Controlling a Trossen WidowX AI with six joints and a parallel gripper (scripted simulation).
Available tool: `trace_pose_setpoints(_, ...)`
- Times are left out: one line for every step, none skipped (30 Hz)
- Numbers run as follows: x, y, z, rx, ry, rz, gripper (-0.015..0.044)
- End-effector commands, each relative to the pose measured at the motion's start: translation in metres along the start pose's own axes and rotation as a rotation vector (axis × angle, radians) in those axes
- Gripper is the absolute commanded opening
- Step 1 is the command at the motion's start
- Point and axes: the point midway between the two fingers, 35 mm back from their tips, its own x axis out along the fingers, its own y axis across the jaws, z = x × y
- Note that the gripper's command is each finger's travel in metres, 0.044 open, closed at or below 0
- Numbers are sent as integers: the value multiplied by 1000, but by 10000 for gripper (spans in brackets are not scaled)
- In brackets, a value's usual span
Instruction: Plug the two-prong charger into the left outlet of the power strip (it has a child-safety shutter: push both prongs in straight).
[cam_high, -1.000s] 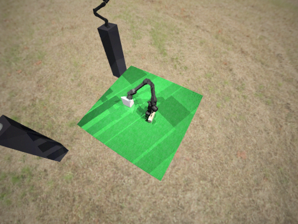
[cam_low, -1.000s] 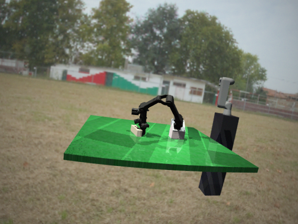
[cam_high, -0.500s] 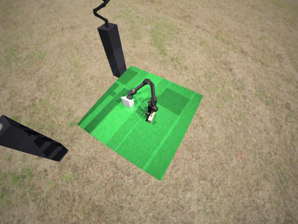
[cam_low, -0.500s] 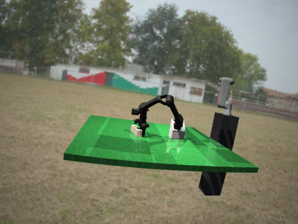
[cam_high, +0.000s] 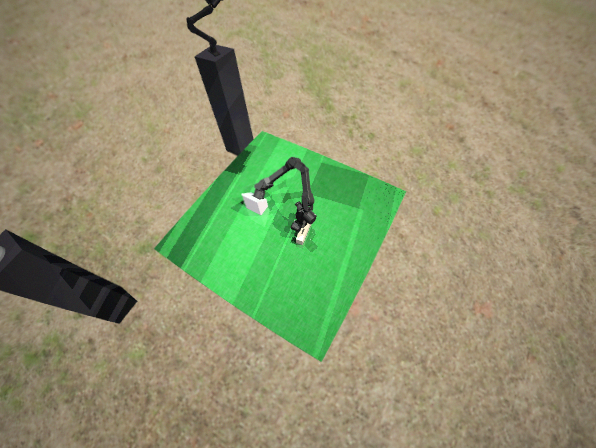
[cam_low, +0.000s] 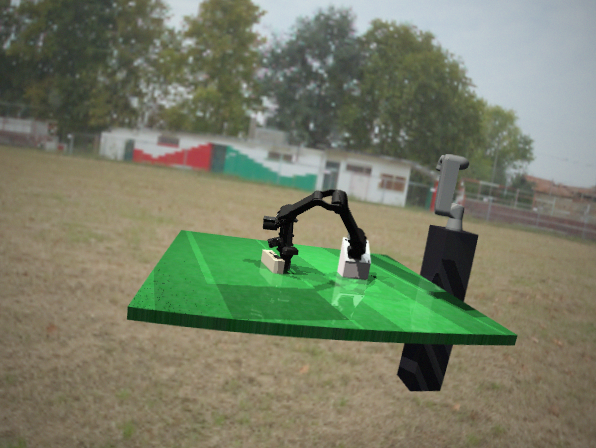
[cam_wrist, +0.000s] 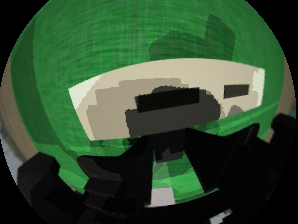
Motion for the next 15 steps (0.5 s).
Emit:
trace_pose_setpoints(-3, 1, 7, -19, -21, 2, 0)
trace_pose_setpoints(-2, 1, 7, -19, -21, 2, 0)
trace_pose_setpoints(-2, 1, 7, -19, -21, 2, 0)
trace_pose_setpoints(-2, 1, 8, -19, -21, 2, 0)
trace_pose_setpoints(-2, 1, 8, -19, -21, 2, 0)
trace_pose_setpoints(-2, 1, 8, -19, -21, 2, 0)
trace_pose_setpoints(-2, 1, 8, -19, -21, 2, 0)
trace_pose_setpoints(-2, 1, 8, -19, -21, 2, 0)
trace_pose_setpoints(-2, 1, 8, -19, -21, 2, 0)
trace_pose_setpoints(-1, 1, 8, -19, -21, 2, 0)
trace_pose_setpoints(-1, 1, 8, -19, -21, 2, 0)
trace_pose_setpoints(-1, 1, 8, -19, -21, 2, 0)
trace_pose_setpoints(-1, 1, 8, -19, -21, 2, 0)
trace_pose_setpoints(-1, 1, 8, -19, -21, 2, 0)
trace_pose_setpoints(-1, 1, 8, -19, -21, 2, 0)
